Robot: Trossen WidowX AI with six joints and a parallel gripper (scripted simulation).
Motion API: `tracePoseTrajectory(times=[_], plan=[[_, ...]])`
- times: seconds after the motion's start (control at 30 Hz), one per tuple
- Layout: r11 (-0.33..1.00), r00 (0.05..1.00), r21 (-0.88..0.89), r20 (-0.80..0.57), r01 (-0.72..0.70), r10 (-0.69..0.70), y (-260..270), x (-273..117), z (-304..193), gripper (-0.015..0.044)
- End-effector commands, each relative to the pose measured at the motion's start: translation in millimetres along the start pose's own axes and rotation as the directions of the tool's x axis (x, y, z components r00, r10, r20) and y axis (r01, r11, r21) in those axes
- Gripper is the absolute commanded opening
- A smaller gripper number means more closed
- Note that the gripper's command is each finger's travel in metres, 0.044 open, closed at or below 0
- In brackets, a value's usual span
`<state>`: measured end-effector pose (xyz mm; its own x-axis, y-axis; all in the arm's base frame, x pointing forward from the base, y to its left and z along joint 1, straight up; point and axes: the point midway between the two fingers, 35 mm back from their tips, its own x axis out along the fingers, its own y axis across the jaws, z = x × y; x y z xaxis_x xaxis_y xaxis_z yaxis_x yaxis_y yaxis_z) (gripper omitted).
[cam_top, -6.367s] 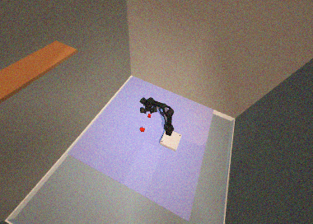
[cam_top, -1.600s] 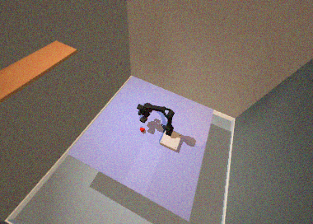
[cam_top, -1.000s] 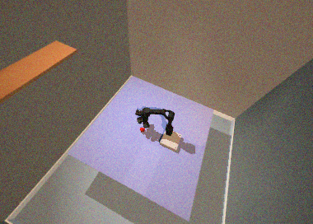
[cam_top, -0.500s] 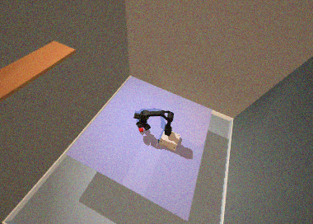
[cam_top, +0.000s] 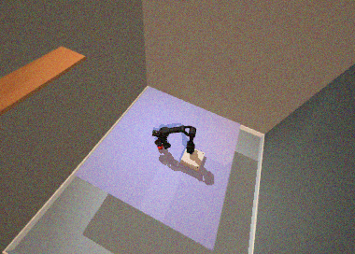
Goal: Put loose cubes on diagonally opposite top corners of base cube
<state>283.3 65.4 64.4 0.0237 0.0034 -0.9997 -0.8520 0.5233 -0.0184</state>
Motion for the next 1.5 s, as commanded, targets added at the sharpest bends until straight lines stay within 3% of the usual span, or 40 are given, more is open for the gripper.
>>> tracePoseTrajectory(times=[0.0, 0.67, 1.47], plan=[[1.0, 1.0, -0.006, 0.002, -0.002, 0.002, 0.6, 2.6, 0.2, 0.0105], [1.0, 1.0, 0.001, 0.002, -0.002, 0.002, -0.5, 31.7, 1.5, 0.0105], [1.0, 1.0, 0.003, 0.002, -0.002, 0.002, -0.5, 33.5, 1.5, 0.0105]])
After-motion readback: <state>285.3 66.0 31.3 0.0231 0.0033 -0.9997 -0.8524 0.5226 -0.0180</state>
